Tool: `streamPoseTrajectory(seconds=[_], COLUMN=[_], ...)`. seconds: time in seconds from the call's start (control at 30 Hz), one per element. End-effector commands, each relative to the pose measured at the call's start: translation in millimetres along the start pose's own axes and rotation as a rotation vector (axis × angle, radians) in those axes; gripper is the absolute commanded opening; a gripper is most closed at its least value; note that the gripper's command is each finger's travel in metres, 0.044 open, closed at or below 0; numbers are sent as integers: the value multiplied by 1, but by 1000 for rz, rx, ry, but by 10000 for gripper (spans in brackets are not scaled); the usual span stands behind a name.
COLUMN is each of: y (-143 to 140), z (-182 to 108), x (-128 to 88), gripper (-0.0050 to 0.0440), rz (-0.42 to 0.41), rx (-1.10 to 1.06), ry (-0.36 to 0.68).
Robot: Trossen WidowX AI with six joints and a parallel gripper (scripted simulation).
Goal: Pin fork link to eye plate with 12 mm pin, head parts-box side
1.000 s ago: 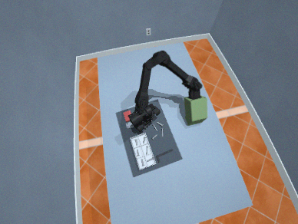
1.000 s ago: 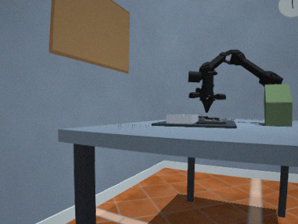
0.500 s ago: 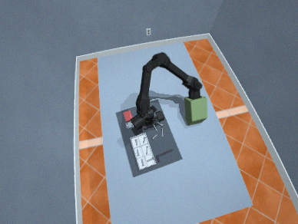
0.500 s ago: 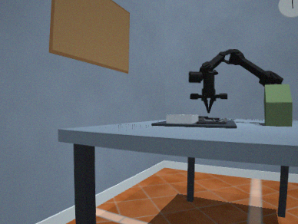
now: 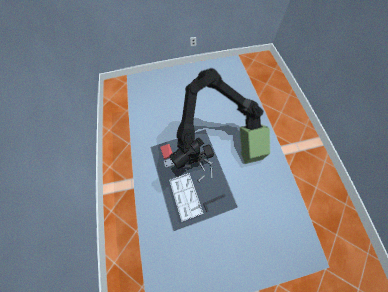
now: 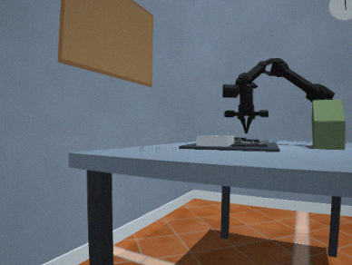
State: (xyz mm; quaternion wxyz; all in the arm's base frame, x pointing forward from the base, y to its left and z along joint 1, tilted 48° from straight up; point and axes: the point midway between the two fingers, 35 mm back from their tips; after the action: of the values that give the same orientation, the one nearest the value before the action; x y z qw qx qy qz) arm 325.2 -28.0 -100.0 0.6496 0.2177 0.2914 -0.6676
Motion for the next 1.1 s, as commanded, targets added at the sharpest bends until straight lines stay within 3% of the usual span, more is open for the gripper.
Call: streamPoseTrajectory(seconds=[0.0,1.07], y=[7,5], z=[1,0], x=[-7,-4], gripper=[-50,-50], rz=[20,16], rx=[14,9], ry=[8,7])
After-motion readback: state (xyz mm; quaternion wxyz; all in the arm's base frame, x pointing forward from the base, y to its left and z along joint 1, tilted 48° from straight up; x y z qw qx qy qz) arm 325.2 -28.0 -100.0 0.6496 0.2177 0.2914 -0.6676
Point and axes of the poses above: the point midway between the two fingers, 35 mm back from their tips, its own x axis out along the fingers, its own y axis across the jaws, z = x × y, and after that the axes turned 2 degrees about -x, right-handed
